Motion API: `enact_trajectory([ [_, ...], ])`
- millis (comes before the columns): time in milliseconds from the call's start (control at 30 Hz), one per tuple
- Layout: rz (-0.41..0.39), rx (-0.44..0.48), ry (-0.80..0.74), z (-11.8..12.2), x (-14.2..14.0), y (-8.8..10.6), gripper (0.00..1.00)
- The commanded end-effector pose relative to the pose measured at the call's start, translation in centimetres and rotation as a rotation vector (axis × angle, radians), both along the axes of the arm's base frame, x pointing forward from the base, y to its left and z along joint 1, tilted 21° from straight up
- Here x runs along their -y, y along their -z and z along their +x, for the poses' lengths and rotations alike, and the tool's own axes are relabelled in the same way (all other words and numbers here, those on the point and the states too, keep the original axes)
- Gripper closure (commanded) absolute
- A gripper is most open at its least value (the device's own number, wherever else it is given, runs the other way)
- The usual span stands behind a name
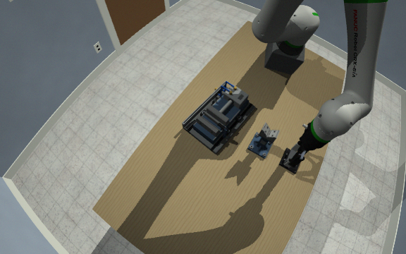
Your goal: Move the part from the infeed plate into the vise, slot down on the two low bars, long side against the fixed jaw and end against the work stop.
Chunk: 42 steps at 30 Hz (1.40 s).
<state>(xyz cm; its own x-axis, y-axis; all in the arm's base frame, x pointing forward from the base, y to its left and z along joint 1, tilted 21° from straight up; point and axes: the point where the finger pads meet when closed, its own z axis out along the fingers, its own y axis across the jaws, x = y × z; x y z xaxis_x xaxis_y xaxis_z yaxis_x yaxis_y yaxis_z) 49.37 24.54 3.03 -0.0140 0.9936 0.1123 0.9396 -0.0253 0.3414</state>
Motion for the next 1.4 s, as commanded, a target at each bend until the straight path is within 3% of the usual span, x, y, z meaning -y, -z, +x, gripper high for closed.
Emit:
enact_trajectory([
  [0,0.0,0.0,0.0,0.01,-0.01,-0.02,0.49],
  [233,0.0,0.0,0.0,0.01,-0.01,-0.02,0.49],
  [267,0.0,0.0,0.0,0.01,-0.01,-0.02,1.0],
  [1367,0.0,0.0,0.0,0.01,-0.01,-0.02,1.0],
])
